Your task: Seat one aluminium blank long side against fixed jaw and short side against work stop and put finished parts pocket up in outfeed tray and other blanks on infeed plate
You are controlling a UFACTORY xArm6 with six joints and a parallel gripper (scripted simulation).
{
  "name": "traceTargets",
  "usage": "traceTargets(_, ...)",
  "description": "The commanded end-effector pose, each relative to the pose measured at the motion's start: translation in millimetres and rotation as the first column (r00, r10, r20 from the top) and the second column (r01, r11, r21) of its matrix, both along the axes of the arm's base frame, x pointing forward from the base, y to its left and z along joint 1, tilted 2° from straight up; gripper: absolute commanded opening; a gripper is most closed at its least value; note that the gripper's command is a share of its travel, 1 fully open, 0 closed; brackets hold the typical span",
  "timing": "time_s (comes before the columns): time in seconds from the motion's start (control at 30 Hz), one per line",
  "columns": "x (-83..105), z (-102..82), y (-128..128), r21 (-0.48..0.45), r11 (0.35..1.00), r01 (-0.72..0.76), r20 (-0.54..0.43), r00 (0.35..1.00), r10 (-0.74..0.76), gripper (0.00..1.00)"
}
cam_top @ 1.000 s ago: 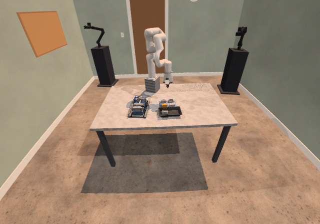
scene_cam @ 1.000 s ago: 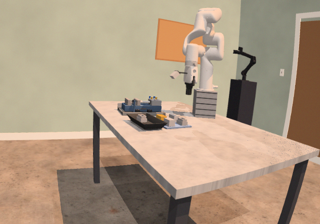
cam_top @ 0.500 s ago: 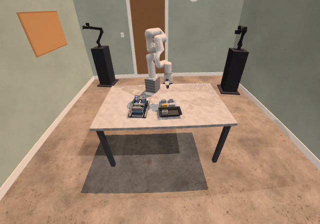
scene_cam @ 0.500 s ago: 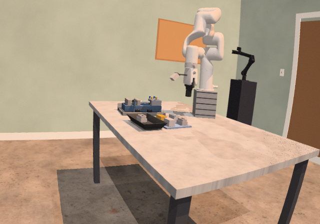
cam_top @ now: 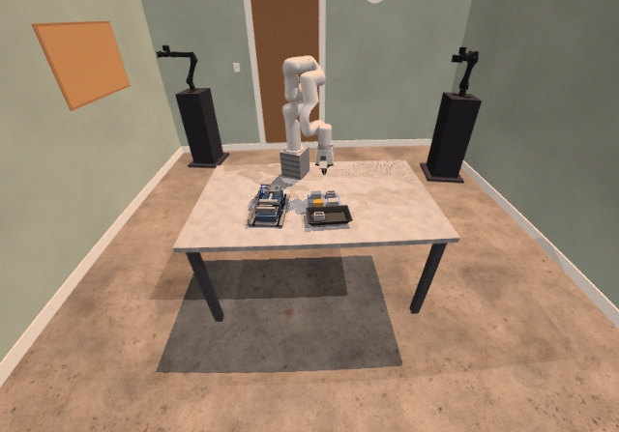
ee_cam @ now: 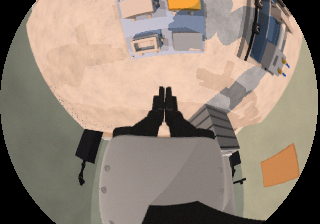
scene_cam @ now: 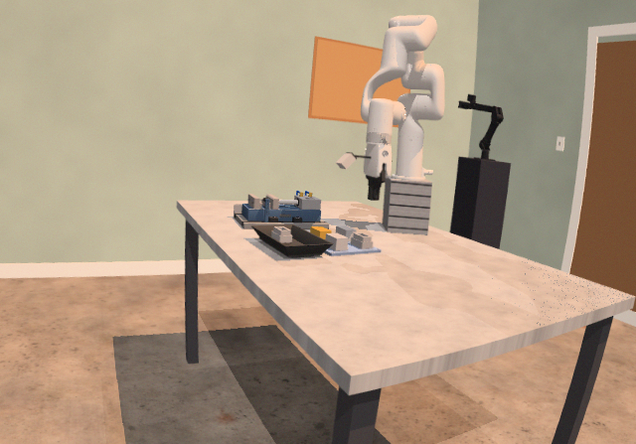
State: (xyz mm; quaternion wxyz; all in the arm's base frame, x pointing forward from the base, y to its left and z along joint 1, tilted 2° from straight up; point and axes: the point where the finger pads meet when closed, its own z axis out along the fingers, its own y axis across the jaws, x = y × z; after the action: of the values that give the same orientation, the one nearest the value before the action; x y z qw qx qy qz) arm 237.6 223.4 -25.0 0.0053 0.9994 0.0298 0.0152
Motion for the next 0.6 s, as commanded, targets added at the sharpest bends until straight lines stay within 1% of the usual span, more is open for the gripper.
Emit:
traceTargets(0.0,1.6,-7.6,0.8,0.002,1.000,0.000,0.003,1.000,0.000,0.00)
traceTargets(0.3,2.4,-22.5,0.5,0.002,1.000,0.000,0.003,1.000,0.000,0.00)
traceTargets(0.57,2.7,-27.0,0.4,0.002,1.000,0.000,0.003,1.000,0.000,0.00)
